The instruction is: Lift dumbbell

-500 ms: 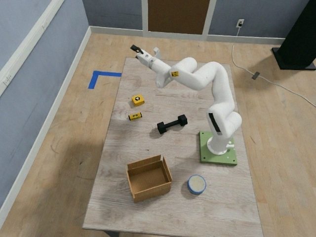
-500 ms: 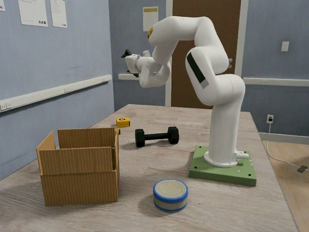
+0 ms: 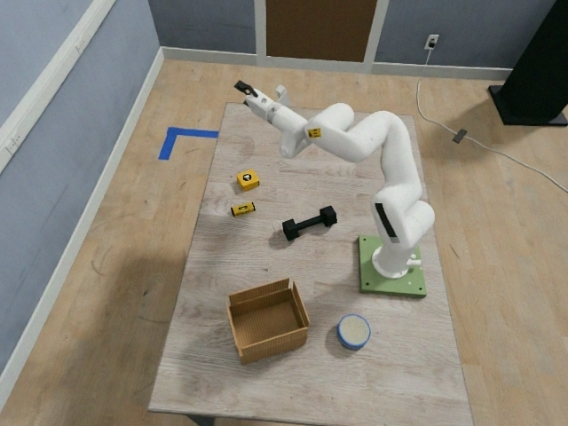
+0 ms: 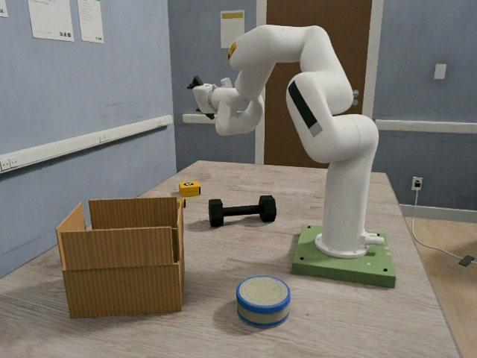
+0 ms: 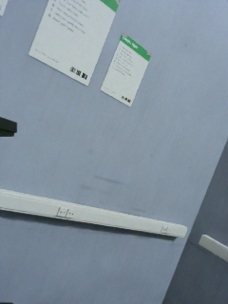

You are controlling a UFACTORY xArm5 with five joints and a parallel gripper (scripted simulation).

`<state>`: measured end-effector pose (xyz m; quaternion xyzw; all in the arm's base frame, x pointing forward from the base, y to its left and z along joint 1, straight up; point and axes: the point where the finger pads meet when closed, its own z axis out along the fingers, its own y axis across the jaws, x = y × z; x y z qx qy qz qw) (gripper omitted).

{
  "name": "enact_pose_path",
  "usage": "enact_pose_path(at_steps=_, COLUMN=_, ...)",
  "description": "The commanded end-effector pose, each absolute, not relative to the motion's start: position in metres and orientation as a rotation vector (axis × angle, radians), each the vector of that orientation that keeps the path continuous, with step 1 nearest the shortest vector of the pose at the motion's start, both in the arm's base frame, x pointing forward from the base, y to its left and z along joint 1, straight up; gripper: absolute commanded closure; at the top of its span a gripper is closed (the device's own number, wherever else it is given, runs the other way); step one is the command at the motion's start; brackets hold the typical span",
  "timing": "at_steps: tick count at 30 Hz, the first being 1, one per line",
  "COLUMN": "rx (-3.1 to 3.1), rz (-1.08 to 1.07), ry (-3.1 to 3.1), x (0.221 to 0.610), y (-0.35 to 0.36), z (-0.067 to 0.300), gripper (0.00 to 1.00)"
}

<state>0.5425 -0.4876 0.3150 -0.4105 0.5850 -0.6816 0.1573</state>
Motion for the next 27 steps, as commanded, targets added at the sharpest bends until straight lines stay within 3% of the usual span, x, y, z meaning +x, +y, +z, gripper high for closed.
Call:
enact_pose_path(at_steps=1, rx=-1.172, rz=-1.954, ry=1.67, x=0.543, y=-0.488, z=0.317, gripper=0.0)
enact_pose_path(at_steps=8, rx=-1.173, rz=-1.882, ry=1.718, x=0.545, y=-0.482, z=0.312, gripper=0.0)
enact_pose_path(at_steps=17, rx=-1.153, rz=-1.508, ry=1.966, x=0.544, y=-0.44, z=0.277, gripper=0.0)
enact_pose_path(at_steps=19, rx=-1.153, rz=-1.508, ry=1.966, x=0.544, y=-0.44, z=0.277, gripper=0.0)
enact_pose_path(at_steps=27, rx=-1.104, rz=-1.164, ry=2.195, x=0.523, y=-0.389, z=0.239, gripper=0.0)
